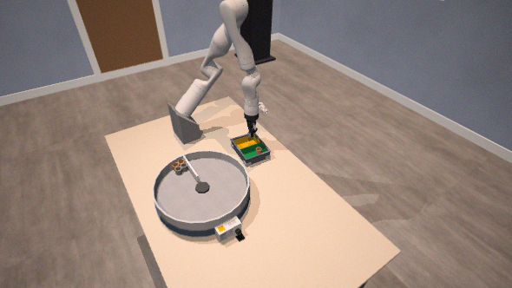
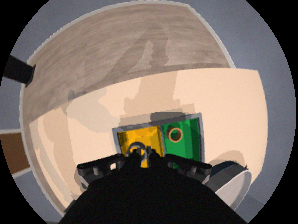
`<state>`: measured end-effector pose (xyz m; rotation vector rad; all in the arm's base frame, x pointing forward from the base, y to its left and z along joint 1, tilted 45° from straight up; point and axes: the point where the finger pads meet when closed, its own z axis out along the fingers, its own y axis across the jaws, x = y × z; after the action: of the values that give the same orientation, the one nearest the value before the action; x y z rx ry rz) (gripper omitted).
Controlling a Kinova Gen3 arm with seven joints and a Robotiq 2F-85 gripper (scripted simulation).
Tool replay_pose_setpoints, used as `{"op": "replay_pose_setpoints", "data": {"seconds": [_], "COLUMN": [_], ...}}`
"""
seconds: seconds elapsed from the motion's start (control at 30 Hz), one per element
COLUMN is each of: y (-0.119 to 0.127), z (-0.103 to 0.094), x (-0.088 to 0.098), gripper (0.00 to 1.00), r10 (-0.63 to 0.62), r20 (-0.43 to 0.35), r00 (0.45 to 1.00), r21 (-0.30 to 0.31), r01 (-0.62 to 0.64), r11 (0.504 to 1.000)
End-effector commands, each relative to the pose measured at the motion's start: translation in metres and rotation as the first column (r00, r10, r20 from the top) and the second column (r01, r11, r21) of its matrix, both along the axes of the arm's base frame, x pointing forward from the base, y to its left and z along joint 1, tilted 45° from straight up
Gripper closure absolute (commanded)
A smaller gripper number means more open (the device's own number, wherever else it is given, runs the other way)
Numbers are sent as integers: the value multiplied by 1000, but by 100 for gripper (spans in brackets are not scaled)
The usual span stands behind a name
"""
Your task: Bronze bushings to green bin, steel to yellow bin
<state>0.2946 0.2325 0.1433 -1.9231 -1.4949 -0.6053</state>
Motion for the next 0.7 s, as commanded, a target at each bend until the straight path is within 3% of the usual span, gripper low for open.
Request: {"op": "replay_pose_setpoints", "data": {"seconds": [0.0, 0.67], "y": [8, 18], "z": [-2, -9], "x": [-4, -4], "gripper": [100, 100], "r10": [15, 15], "r20": [0, 0], "r00": [1000, 1000], "r21": [1, 1], "r01": [-15, -15], "r11": [1000, 1000]}}
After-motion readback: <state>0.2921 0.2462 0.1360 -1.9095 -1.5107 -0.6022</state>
